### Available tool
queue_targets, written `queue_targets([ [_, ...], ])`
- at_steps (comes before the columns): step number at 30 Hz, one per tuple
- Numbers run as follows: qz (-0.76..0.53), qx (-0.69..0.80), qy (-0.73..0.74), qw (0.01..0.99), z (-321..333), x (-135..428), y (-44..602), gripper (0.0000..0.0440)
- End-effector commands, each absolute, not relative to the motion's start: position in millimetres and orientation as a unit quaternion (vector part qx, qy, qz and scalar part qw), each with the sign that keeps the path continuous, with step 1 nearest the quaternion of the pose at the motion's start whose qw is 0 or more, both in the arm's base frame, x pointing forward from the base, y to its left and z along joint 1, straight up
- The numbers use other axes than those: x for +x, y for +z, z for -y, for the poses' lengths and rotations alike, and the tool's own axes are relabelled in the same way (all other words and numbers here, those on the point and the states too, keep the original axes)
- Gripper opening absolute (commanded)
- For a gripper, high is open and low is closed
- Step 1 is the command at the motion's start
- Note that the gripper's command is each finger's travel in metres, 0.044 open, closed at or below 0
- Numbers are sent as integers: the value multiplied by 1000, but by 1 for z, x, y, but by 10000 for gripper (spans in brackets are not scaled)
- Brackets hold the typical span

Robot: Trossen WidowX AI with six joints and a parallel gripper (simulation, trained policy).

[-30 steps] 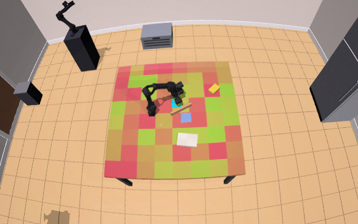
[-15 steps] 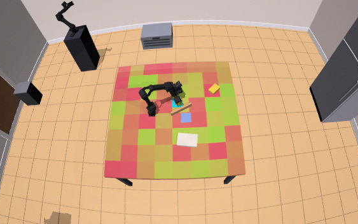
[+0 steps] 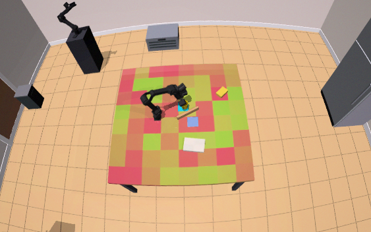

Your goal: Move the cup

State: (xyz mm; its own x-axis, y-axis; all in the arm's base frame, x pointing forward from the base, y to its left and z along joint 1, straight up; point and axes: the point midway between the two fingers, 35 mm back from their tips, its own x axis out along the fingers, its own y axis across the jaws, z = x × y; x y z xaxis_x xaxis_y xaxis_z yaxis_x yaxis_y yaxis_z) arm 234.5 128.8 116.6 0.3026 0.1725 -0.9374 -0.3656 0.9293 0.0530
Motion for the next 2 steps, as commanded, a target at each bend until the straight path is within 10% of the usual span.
queue_targets([
  [1, -549, -73, 172, 814, -129, 235, 132, 299],
  [2, -546, -71, 172, 817, -129, 235, 136, 311],
])
